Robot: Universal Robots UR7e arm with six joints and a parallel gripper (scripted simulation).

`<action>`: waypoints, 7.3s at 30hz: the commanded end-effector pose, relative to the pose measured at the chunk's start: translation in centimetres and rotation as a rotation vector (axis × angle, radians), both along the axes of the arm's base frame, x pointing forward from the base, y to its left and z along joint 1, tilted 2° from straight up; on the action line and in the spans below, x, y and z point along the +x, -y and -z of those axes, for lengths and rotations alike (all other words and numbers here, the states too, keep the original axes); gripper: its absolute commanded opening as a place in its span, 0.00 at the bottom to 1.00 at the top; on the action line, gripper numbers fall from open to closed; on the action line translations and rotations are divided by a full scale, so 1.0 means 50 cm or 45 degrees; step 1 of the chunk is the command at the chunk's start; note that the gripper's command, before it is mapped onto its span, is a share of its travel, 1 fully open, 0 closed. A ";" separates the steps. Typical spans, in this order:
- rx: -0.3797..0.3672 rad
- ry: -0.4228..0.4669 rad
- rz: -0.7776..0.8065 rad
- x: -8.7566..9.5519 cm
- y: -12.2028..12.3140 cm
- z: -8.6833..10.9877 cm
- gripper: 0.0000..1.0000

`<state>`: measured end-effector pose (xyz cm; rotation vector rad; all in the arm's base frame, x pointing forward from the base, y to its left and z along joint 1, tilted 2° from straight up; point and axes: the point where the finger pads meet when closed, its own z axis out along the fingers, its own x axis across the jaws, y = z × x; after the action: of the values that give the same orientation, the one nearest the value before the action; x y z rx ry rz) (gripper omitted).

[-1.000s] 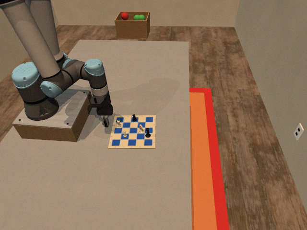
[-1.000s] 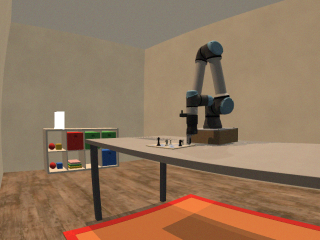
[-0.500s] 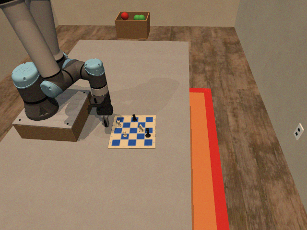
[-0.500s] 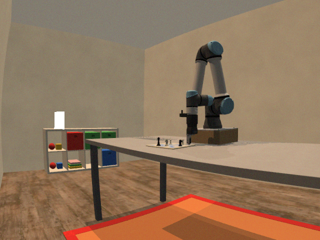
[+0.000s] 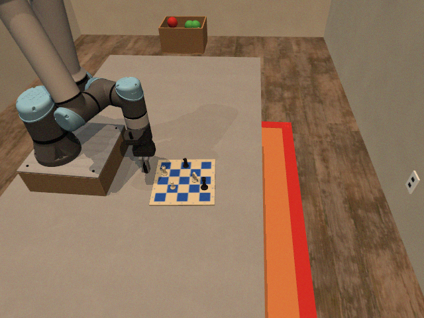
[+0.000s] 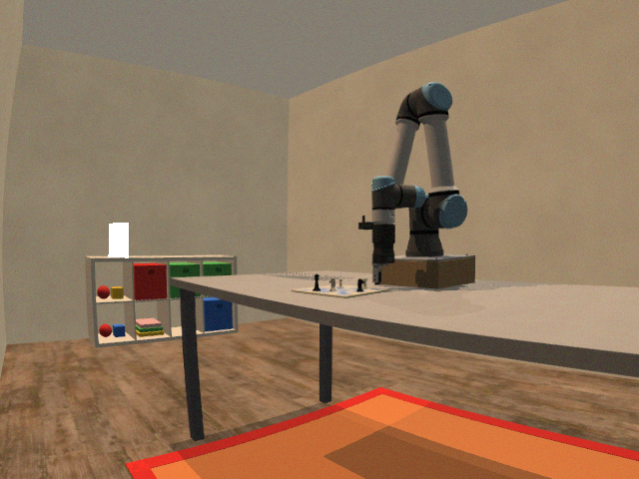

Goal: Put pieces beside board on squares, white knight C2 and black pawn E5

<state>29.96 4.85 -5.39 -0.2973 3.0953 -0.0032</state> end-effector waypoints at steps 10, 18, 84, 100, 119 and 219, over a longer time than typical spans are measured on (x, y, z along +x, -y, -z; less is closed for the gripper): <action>0.000 0.001 0.000 -0.001 0.000 -0.061 0.00; 0.000 0.001 0.000 -0.003 0.000 -0.111 0.00; -0.001 0.001 -0.029 0.102 -0.101 -0.165 0.00; -0.001 0.001 -0.029 0.106 -0.101 -0.054 0.00; -0.001 0.001 -0.029 0.108 -0.101 0.004 0.00; -0.001 0.001 -0.029 0.108 -0.101 0.011 0.27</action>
<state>35.34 9.91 -5.99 -0.3323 3.0923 -0.0035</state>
